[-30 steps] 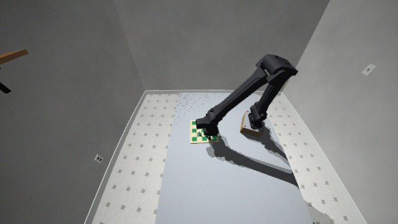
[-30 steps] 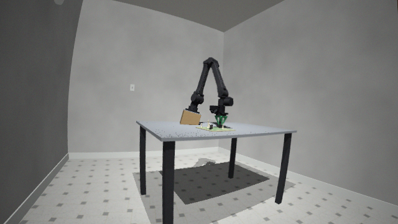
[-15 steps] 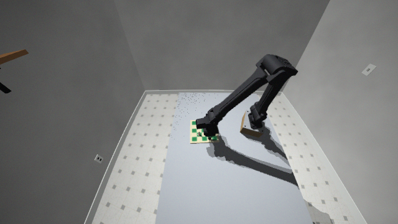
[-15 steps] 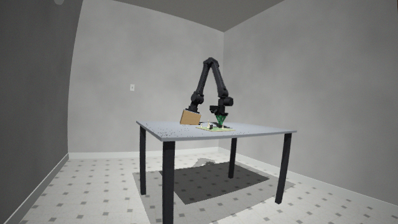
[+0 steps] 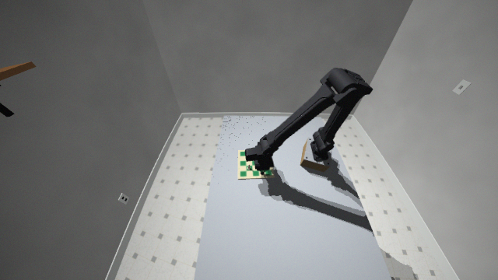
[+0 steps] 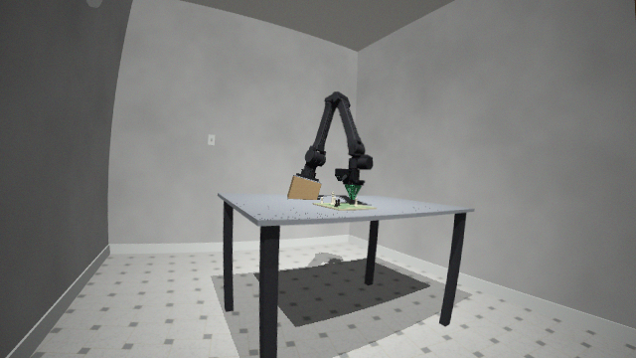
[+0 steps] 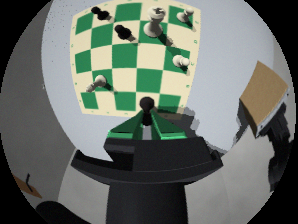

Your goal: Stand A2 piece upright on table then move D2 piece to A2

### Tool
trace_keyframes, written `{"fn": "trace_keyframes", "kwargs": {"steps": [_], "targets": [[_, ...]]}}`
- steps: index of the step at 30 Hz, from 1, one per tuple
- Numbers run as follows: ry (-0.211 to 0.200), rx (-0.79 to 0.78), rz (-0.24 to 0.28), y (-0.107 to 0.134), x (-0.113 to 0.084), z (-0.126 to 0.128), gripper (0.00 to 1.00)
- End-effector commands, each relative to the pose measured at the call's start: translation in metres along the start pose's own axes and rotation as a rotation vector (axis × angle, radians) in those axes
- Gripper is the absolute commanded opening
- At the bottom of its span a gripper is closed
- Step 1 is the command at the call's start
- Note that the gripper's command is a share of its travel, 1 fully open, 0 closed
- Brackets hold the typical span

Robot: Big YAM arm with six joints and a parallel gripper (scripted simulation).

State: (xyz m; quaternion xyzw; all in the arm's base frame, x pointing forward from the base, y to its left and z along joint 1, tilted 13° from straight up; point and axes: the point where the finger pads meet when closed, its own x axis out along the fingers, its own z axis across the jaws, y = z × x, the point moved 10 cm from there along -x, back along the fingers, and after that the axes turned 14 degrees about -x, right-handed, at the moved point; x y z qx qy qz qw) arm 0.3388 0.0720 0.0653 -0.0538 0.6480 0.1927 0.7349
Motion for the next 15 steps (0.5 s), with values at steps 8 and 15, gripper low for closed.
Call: {"fn": "trace_keyframes", "kwargs": {"steps": [8, 15], "targets": [[-0.009, 0.006, -0.007, 0.0, 0.0, -0.001, 0.0], [-0.011, 0.007, -0.009, -0.004, -0.013, -0.002, 0.0]]}}
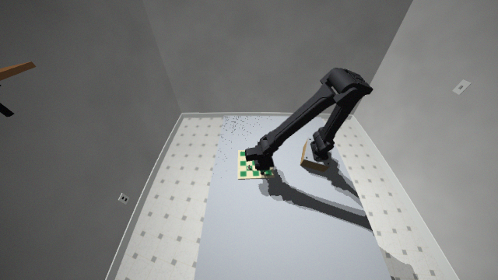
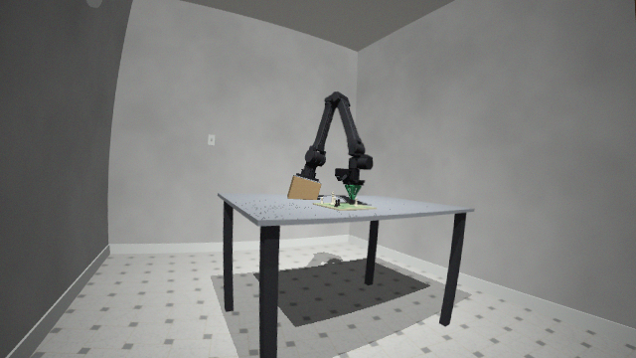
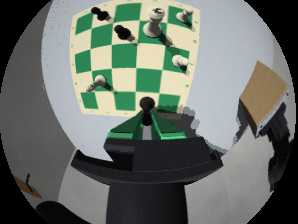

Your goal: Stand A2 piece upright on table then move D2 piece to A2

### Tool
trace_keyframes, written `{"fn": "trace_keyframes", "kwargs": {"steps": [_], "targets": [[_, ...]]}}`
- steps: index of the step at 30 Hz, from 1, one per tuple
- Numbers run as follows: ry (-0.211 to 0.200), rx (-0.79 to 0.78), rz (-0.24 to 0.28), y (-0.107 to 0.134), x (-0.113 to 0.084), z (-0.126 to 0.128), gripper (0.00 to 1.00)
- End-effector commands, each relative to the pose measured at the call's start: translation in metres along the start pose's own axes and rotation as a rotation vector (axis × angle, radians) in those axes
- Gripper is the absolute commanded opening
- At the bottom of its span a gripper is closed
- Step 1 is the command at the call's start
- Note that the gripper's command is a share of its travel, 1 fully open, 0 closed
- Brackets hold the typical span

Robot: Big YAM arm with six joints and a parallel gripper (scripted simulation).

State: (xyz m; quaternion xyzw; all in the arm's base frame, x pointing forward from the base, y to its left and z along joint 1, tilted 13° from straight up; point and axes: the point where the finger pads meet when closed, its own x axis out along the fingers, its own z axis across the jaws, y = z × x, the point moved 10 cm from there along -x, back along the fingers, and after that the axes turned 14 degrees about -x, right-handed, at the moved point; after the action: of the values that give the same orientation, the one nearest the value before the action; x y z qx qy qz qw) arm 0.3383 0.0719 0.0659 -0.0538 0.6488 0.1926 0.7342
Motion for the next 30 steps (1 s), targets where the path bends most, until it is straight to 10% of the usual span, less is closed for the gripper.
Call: {"fn": "trace_keyframes", "kwargs": {"steps": [1, 17, 30], "targets": [[-0.019, 0.001, -0.01, -0.004, -0.017, 0.001, 0.0], [-0.062, -0.008, -0.018, -0.004, -0.118, 0.016, 0.0], [-0.038, -0.007, -0.012, -0.002, -0.113, 0.011, 0.0]]}}
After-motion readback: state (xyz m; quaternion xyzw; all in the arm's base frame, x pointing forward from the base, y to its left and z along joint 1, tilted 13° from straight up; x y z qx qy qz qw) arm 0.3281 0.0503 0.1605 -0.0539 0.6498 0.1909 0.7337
